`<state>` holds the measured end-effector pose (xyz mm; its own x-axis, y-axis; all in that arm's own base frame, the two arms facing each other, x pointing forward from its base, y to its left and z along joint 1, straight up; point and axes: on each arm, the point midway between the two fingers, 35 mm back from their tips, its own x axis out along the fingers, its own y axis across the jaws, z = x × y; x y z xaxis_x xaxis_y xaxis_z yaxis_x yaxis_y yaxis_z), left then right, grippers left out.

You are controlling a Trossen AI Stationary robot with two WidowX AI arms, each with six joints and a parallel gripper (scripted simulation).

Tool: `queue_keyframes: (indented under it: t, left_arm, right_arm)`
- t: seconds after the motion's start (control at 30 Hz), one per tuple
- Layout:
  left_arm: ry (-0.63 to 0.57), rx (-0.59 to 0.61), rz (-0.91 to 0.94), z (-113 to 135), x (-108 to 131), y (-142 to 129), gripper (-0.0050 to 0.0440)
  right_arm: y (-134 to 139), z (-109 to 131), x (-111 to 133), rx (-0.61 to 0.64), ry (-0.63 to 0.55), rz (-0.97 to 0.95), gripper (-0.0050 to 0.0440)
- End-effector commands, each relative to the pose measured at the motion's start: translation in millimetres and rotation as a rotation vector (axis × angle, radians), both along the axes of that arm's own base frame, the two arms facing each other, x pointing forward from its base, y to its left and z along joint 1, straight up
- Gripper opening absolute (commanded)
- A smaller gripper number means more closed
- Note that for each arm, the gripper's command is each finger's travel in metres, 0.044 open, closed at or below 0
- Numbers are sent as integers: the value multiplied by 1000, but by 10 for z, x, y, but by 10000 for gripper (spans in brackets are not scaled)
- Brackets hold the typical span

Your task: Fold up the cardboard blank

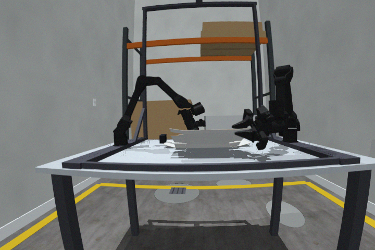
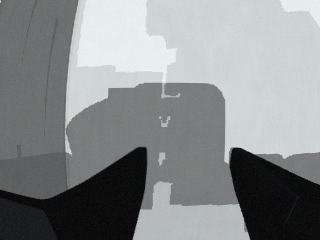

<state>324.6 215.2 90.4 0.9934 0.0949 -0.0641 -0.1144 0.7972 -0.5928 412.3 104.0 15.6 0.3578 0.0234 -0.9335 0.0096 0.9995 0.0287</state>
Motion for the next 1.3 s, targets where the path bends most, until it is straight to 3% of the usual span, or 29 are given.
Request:
queue_keyframes:
  t: [0.0, 0.13, 0.83, 1.27]
  left_arm:
    - [-14, 14, 5, 71, 7, 17, 84]
    - [-14, 14, 5, 71, 7, 17, 0]
    - [-14, 14, 8, 77, 9, 30, 0]
    - [-15, 17, 5, 267, 15, -11, 0]
  right_arm:
    - [-46, -396, -237, -17, 126, 6, 203]
    - [-45, -399, -237, -17, 126, 6, 203]
    - [-38, -403, -249, -17, 126, 5, 203]
    - [-38, -400, -248, -17, 126, 5, 203]
